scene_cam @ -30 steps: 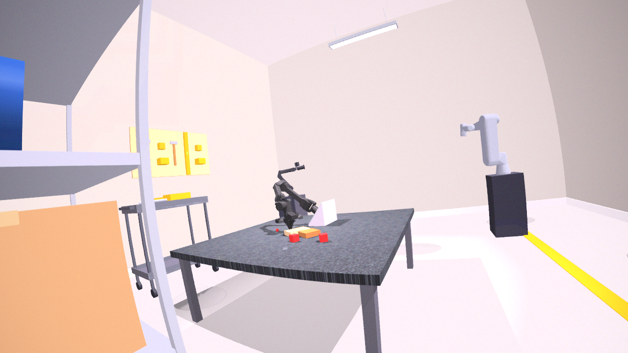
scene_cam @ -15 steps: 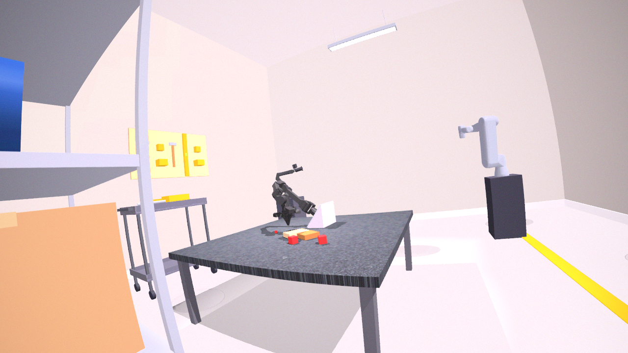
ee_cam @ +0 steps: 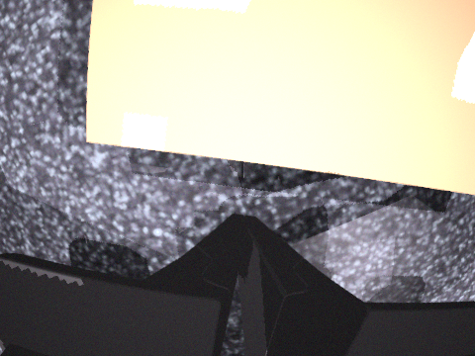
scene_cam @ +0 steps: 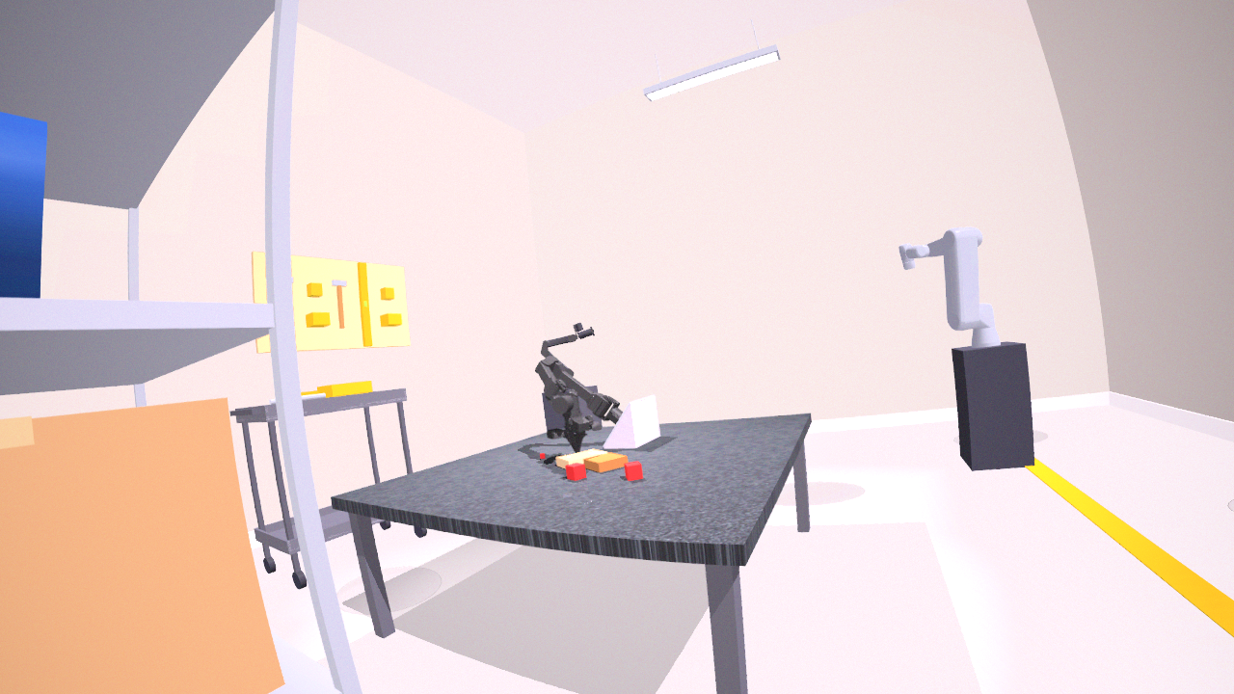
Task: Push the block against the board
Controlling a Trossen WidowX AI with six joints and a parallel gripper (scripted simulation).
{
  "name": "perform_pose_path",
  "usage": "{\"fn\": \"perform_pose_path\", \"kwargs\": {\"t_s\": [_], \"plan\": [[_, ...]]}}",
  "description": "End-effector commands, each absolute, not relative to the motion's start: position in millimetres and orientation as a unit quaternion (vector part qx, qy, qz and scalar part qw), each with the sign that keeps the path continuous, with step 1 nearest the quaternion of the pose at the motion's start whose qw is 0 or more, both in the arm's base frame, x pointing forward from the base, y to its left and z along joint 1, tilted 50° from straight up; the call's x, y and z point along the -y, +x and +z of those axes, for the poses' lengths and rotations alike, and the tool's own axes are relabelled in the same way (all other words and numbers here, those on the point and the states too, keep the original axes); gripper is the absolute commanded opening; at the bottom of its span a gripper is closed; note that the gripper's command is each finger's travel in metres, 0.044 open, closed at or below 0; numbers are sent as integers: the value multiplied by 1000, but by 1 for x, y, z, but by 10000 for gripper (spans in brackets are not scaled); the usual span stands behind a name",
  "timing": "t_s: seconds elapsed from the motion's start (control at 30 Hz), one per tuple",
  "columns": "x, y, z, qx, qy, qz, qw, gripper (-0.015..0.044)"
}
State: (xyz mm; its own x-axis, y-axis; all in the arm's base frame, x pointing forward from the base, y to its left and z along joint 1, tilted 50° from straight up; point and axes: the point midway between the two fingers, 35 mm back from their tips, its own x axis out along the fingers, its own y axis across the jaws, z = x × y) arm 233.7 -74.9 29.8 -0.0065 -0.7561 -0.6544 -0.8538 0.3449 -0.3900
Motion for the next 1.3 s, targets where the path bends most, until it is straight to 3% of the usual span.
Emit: {"fn": "perform_pose_path", "kwargs": {"t_s": [0.0,1.27], "plan": [[84,230,22,-708,-572,60,409,0],[69,248,5,-707,-572,62,411,0]]}}
